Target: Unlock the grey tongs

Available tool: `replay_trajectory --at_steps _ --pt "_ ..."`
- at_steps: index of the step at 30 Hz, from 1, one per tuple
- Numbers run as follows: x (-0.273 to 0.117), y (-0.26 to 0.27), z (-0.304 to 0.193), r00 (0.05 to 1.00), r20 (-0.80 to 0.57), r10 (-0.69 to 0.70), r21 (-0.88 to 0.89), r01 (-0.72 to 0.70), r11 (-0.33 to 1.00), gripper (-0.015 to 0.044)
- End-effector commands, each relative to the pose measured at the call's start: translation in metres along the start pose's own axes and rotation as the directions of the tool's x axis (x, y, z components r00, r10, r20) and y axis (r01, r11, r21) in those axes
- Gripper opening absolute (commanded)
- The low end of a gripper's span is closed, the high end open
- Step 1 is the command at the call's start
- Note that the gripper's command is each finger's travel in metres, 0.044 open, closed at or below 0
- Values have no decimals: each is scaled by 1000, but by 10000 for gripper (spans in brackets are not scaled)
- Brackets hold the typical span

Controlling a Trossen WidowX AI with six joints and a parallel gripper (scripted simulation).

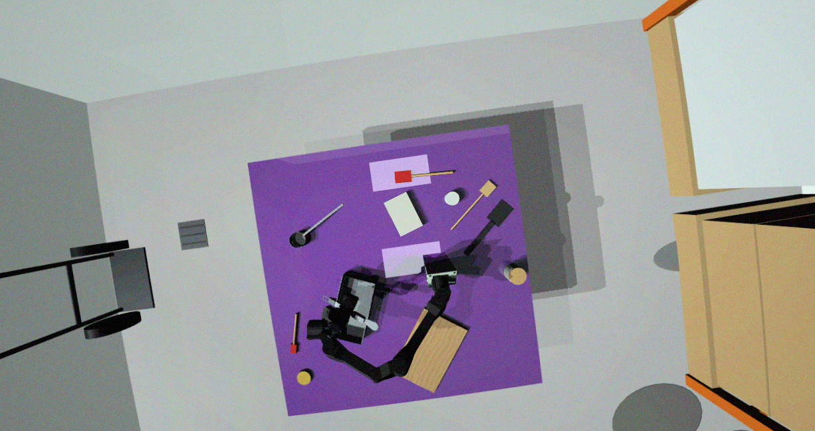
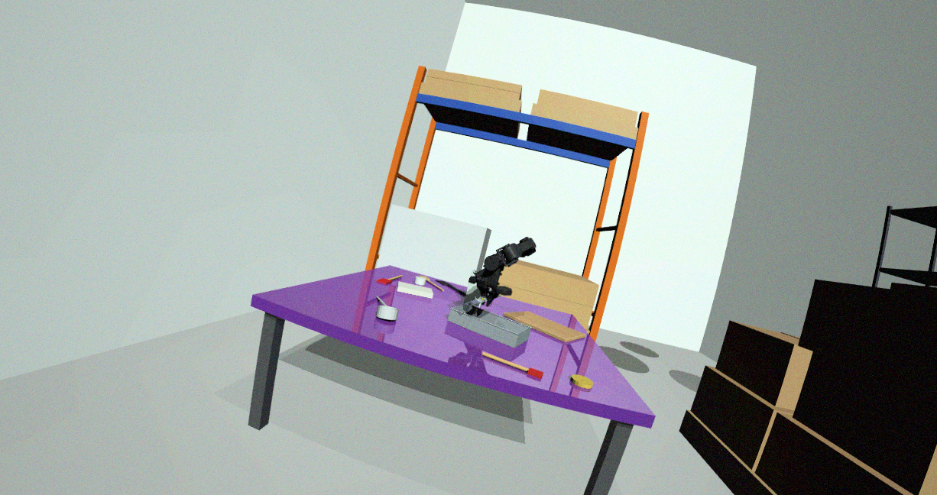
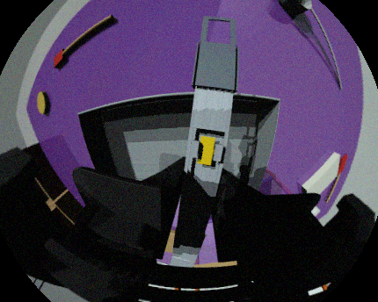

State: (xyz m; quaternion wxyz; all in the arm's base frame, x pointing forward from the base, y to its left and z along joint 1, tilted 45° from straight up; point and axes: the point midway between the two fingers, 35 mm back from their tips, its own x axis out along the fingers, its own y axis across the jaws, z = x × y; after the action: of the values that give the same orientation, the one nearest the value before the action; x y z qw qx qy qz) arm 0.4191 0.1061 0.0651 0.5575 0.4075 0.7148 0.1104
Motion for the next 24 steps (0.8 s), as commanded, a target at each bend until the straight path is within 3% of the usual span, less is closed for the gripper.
replay_trajectory --at_steps 1,24 --pt "-2 11 -12 1000 2 -2 -49 2 999 -150" --pt "-20 94 -145 1000 4 -10 -512 11 859 -150"
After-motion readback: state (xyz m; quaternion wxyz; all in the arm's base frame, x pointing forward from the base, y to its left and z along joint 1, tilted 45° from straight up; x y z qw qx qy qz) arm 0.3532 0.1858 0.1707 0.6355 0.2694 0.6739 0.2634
